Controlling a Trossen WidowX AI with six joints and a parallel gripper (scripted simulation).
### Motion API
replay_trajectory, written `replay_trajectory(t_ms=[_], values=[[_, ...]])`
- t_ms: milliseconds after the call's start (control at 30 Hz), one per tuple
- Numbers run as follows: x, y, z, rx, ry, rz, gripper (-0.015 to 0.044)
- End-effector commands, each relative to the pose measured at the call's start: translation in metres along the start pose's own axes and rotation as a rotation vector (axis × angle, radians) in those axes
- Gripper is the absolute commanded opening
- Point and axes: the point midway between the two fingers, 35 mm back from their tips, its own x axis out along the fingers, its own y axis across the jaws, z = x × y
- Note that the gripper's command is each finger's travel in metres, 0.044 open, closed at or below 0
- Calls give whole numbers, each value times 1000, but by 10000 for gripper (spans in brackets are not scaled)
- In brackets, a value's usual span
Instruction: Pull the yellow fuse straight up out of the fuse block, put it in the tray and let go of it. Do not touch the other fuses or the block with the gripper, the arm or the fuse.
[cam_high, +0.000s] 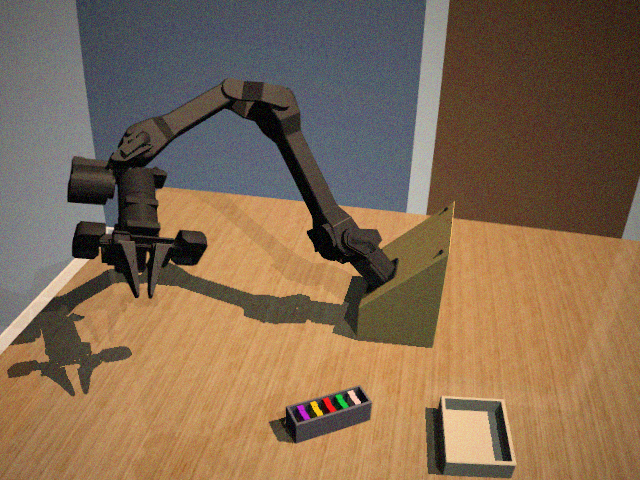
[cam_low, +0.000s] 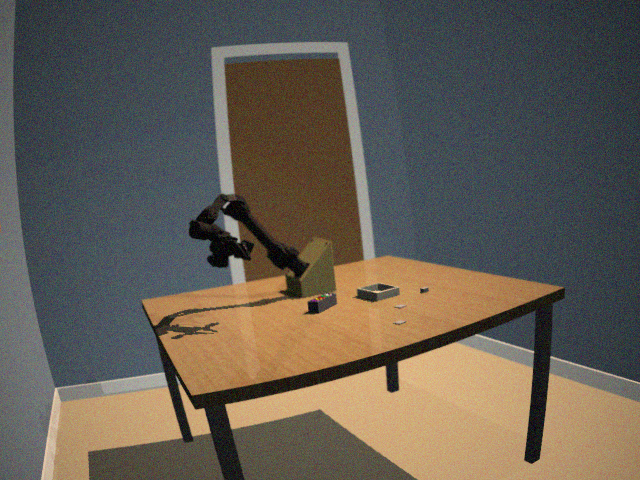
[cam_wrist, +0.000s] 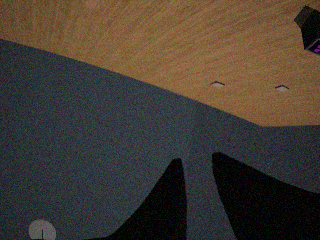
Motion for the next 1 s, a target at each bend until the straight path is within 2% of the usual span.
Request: replay_trajectory(t_ms=[0,167,300,433,600,667,967], values=[[56,-48,-9,-317,-23,-240,74],[99,-99,-12,-767,-33,-495,74],[127,-145,-11,-1266,10,-758,74],[144,-188,-11,-1808,124,-1046,74],[155,-226,-16,-2433,344,-1411,74],[157,-231,-18,-2531,389,-1476,74],[159,-232,-19,-2536,391,-1479,74]])
